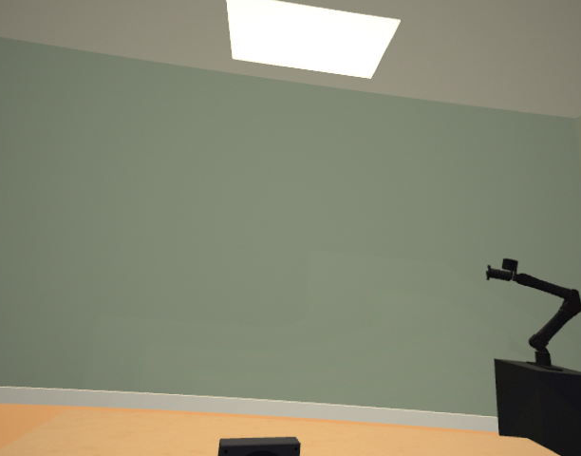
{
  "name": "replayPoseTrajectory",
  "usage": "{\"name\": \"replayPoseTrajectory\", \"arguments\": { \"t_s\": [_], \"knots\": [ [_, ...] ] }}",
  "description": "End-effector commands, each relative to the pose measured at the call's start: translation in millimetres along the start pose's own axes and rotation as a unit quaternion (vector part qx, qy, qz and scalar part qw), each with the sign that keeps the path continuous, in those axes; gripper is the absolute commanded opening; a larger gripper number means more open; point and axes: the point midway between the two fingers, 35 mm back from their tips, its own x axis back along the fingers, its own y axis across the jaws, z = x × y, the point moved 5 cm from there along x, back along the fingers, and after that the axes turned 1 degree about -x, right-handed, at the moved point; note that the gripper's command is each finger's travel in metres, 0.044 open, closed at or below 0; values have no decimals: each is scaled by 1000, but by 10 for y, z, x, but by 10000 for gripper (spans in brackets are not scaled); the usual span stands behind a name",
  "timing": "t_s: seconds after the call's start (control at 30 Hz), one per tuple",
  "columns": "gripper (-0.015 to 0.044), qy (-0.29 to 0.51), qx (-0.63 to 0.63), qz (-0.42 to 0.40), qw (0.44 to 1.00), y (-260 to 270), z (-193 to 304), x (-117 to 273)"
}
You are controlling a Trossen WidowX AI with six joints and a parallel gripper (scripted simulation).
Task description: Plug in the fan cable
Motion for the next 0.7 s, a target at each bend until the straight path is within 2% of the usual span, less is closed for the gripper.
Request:
{"name": "replayPoseTrajectory", "arguments": {
  "t_s": [0.0, 0.13, 0.3, 0.47, 0.67],
  "knots": [
    [344, 0, 0, 0, 1000, 0, 0, 0],
    [440, 26, 65, 22, 997, -179, 99, 0],
    [440, 130, 269, 84, 951, -808, 397, 81],
    [440, 247, 432, 127, 858, -1456, 617, 297],
    [440, 394, 567, 147, 709, -2185, 775, 719]
  ]
}}
